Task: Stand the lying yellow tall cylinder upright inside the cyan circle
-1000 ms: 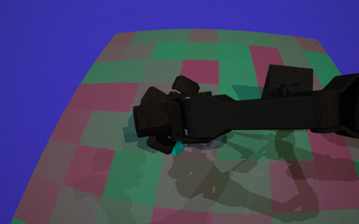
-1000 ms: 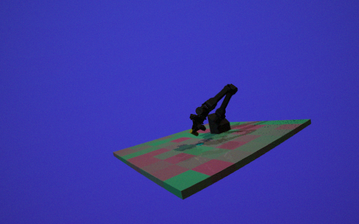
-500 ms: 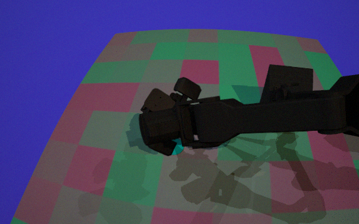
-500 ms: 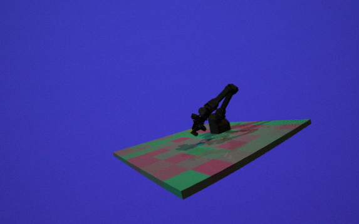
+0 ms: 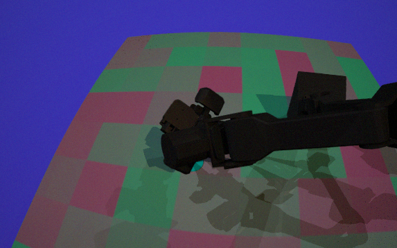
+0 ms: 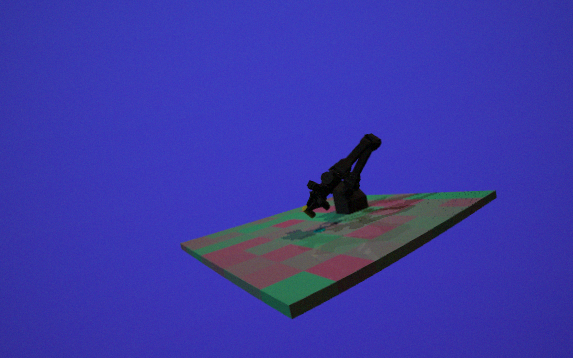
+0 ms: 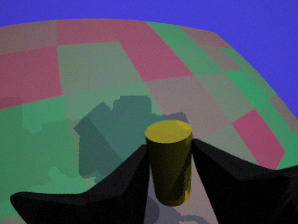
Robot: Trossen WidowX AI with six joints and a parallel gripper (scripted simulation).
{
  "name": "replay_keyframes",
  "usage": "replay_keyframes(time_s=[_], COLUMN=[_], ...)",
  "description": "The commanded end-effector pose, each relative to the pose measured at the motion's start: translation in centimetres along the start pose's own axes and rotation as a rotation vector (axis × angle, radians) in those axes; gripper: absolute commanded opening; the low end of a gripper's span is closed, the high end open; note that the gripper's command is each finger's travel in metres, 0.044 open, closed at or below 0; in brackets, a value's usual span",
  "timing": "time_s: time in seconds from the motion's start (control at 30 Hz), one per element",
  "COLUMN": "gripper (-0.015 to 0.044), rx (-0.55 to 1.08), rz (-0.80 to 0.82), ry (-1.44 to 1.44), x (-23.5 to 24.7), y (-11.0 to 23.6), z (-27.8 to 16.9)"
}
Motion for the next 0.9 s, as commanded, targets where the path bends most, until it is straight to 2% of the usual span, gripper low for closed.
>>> replay_keyframes(time_s=[0.0, 0.87], gripper=[0.0105, 0.0105], rx=[-0.030, -0.205], rz=[-0.010, -0.023], ry=[-0.014, -0.088], x=[-0.01, 0.40], y=[0.12, 1.04], z=[-0.20, -1.17])
Point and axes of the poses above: the point midway between the two fingers, 35 mm back from their tips, its own y axis back along the fingers, its own x axis across the jaws, z = x × y, the point moved 7 cm from there along y, back along the fingers, and after that the axes turned 13 degrees about y, right-handed, at the moved point
